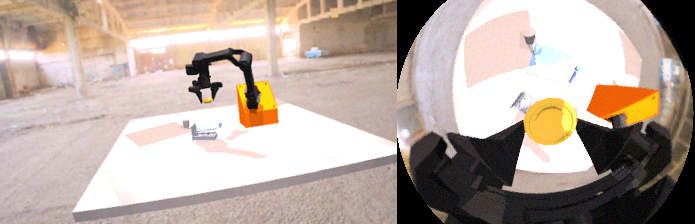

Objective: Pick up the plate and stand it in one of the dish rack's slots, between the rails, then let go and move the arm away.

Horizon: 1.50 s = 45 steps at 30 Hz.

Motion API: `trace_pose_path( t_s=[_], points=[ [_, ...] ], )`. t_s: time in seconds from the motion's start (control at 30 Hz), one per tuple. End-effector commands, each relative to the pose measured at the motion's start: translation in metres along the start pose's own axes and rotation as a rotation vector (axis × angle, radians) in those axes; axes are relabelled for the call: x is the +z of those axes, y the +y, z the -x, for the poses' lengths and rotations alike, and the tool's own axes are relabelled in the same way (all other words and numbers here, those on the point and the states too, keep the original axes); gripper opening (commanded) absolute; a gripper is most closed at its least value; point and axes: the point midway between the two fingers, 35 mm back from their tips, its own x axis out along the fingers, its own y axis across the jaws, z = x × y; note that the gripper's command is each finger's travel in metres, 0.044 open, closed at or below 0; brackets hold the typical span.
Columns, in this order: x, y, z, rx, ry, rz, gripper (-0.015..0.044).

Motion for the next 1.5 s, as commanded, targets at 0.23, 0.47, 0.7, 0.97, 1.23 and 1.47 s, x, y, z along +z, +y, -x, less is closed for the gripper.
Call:
trace_pose_path(
  t_s=[0.23,0.47,0.7,0.97,1.23,1.47],
  points=[
    [-0.05,-0.011,-0.005,0.003,0.009,-0.385,0.0],
    [-0.078,-0.022,-0.009,0.0,0.015,-0.627,0.0],
    [-0.091,-0.028,-0.012,-0.002,0.018,-0.747,0.0],
    [-0.083,-0.036,-0.028,-0.062,-0.081,-0.682,0.0],
    [-0.069,-0.048,-0.051,-0.146,-0.258,-0.559,0.0],
    [-0.056,-0.054,-0.068,-0.196,-0.408,-0.443,0.0]
  ],
)
